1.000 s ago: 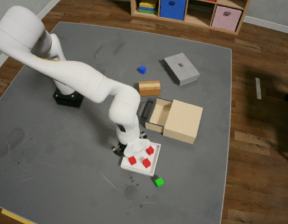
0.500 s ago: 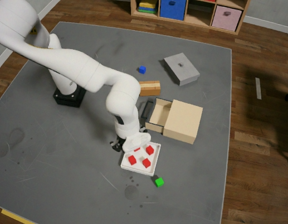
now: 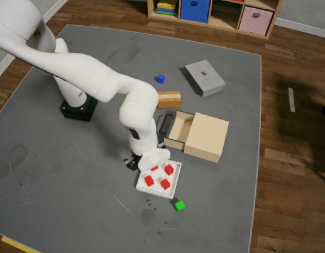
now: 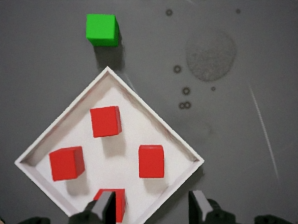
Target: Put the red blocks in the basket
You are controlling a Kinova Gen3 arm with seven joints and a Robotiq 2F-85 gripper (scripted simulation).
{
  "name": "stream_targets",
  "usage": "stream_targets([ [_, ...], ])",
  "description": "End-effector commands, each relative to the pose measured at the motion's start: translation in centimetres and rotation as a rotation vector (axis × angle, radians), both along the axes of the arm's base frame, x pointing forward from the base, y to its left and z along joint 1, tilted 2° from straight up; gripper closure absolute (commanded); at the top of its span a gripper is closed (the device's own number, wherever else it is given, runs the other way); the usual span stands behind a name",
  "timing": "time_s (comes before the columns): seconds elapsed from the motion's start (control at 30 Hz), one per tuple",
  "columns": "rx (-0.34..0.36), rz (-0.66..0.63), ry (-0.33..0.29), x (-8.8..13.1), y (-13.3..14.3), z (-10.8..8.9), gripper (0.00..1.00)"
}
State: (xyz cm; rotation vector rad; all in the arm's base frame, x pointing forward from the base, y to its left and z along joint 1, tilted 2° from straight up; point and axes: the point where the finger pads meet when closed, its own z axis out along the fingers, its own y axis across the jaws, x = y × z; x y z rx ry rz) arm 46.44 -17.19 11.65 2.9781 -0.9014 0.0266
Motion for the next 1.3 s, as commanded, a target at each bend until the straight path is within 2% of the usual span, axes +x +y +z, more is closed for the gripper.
stream_targets([
  [0.0, -0.001, -0.001, -0.002, 0.1, 0.0, 0.1, 0.49],
  [0.23, -0.001, -0.020, -0.002, 0.1, 0.7, 0.1, 0.49],
  [0.53, 0.000, -0.081, -0.003, 0.2, 2.9, 0.0, 0.49],
  [0.87, 0.001, -0.250, -0.007, -0.2, 8.5, -0.2, 0.49],
  [1.03, 0.001, -0.360, -0.010, -0.8, 12.0, -0.4, 0.49],
  [1.1, 0.001, -0.360, -0.010, -0.8, 12.0, -0.4, 0.49],
  [1.27, 0.002, -0.477, -0.014, -1.7, 15.4, -0.5, 0.49],
])
